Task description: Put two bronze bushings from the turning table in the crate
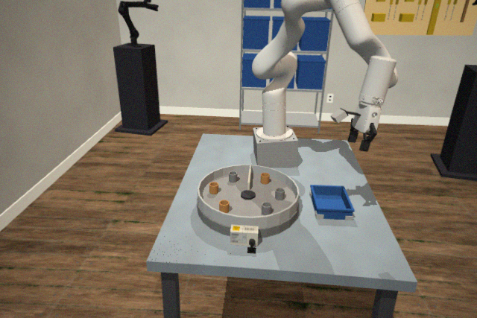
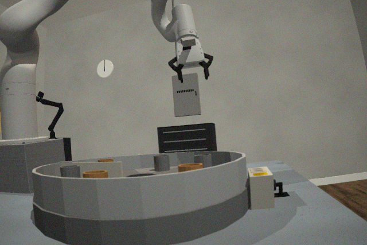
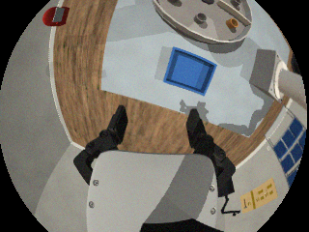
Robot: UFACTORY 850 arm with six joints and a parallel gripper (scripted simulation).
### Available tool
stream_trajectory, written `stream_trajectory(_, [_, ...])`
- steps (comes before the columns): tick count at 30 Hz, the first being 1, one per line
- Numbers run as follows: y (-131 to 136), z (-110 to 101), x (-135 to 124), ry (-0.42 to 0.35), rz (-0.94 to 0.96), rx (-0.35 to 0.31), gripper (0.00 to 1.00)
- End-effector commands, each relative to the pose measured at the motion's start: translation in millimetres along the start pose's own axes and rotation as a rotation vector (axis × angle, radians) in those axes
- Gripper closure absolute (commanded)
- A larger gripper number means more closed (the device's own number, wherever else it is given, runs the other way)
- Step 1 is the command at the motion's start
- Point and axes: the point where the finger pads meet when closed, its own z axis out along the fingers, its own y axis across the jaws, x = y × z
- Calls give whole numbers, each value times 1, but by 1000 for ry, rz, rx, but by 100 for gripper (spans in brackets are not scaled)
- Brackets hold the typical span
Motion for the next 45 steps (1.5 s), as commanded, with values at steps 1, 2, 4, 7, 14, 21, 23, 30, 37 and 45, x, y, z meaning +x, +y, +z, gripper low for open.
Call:
stream_trajectory(1, [-1, -1, 0, -1, 1, 2, 0])
stream_trajectory(2, [-1, -1, 0, -1, 1, 2, 0])
stream_trajectory(4, [-1, -1, 0, -1, 1, 2, 0])
stream_trajectory(7, [-1, -1, 0, -1, 1, 2, 0])
stream_trajectory(14, [-1, -1, 0, -1, 1, 2, 0])
stream_trajectory(21, [6, 13, 29, -8, 13, -8, 0])
stream_trajectory(23, [11, 20, 44, -11, 20, -13, 0])
stream_trajectory(30, [32, 44, 95, -27, 45, -31, 0])
stream_trajectory(37, [57, 65, 138, -43, 69, -46, 0])
stream_trajectory(45, [97, 89, 187, -67, 102, -63, 0])
